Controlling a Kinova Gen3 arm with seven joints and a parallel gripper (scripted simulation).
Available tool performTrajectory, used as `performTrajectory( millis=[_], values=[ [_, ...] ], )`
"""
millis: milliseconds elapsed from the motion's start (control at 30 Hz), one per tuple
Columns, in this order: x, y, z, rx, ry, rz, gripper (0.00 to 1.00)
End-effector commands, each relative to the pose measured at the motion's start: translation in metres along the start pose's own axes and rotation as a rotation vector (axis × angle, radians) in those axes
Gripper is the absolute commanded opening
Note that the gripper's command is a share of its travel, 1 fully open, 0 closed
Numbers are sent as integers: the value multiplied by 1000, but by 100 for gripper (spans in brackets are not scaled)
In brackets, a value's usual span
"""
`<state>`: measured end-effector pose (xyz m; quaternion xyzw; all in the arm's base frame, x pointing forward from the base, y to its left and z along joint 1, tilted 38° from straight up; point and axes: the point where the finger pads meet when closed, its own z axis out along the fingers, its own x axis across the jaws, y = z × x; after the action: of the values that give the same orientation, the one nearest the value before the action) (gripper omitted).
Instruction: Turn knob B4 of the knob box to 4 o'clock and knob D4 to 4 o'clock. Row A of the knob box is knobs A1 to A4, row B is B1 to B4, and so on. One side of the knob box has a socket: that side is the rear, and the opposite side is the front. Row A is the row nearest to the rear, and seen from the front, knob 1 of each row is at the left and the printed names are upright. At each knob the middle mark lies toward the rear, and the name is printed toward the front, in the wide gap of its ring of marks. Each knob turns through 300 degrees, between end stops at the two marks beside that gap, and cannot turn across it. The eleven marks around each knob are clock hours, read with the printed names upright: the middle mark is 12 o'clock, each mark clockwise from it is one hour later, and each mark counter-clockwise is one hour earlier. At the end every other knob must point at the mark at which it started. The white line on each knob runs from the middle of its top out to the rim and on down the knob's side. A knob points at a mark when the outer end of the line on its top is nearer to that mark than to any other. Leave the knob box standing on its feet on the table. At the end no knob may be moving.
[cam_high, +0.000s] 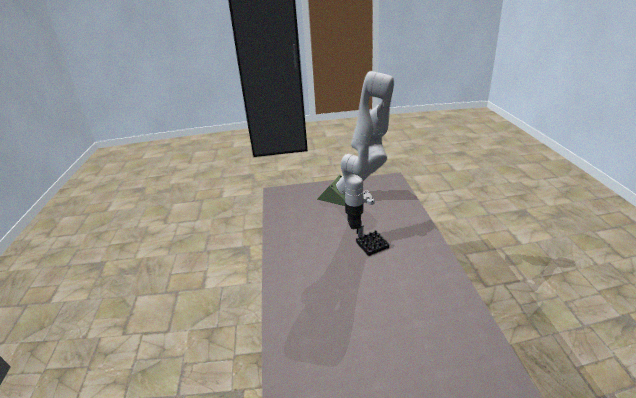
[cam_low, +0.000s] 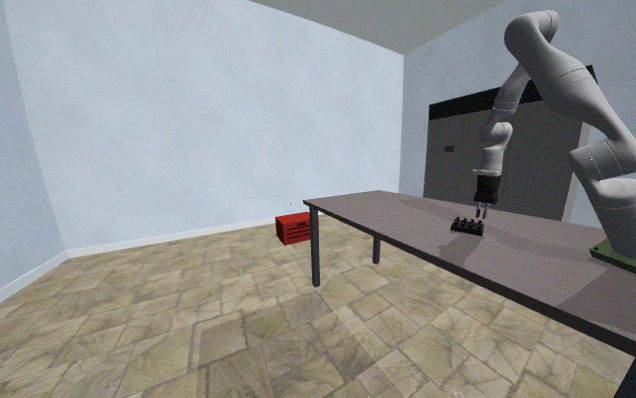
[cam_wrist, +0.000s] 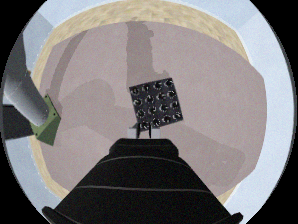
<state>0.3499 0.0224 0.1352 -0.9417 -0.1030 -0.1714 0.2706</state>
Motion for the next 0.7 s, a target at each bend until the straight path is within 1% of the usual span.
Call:
performTrajectory(
  millis=[0,667],
  values=[
    [0,-2,3,5,-2,-2,46],
    [0,-2,5,5,-2,-2,46]
  ],
)
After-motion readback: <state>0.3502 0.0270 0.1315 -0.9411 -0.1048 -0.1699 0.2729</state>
